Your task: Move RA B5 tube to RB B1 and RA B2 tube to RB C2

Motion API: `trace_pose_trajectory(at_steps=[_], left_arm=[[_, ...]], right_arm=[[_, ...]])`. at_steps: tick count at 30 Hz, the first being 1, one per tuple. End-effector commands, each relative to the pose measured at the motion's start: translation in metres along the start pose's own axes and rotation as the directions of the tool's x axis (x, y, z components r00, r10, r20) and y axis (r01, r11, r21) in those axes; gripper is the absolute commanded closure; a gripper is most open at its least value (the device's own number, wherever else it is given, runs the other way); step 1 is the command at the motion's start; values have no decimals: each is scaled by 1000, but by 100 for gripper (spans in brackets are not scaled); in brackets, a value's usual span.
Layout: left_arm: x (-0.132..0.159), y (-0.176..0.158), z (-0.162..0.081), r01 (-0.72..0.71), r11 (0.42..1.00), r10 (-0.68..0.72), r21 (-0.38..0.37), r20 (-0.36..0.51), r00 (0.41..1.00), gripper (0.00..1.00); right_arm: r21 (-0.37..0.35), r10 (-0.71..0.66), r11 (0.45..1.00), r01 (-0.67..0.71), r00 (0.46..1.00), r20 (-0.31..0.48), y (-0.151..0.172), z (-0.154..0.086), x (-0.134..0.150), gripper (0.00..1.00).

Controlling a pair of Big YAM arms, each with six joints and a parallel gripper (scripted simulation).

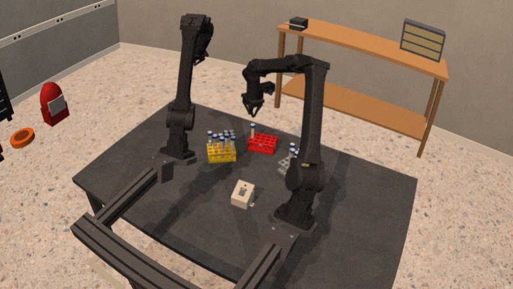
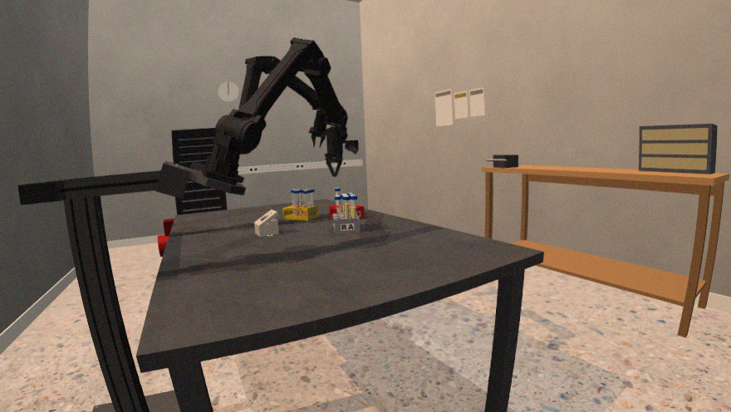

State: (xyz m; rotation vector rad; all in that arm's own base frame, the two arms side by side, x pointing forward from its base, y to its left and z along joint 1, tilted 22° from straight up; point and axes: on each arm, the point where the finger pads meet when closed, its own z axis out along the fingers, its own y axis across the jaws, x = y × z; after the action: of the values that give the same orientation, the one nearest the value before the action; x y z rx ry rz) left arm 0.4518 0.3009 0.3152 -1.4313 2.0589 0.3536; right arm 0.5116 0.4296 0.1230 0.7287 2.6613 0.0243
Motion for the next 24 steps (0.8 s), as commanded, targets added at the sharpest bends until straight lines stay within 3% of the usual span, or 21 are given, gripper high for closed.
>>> trace_pose_trajectory(at_steps=[1, 5, 9, 17, 24], left_arm=[[-15, -5, -13, 13, 1000, -13, 22, 30, 999, 70], [-15, -5, -13, 13, 1000, -13, 22, 30, 999, 70], [-15, -5, -13, 13, 1000, -13, 22, 30, 999, 70], [-15, -5, -13, 13, 1000, -13, 22, 30, 999, 70], [-15, -5, -13, 13, 1000, -13, 22, 30, 999, 70]], right_arm=[[-60, 15, 998, -14, 1000, 15, 25, -39, -4, 70], [-71, 41, 997, -39, 999, 22, 20, -53, -23, 70], [-33, 26, 999, -25, 1000, 13, 17, -28, -18, 70], [-37, -258, 965, 259, 966, 23, -43, -29, 6, 70], [-34, -398, 916, 399, 917, 27, -75, -26, 19, 70]])
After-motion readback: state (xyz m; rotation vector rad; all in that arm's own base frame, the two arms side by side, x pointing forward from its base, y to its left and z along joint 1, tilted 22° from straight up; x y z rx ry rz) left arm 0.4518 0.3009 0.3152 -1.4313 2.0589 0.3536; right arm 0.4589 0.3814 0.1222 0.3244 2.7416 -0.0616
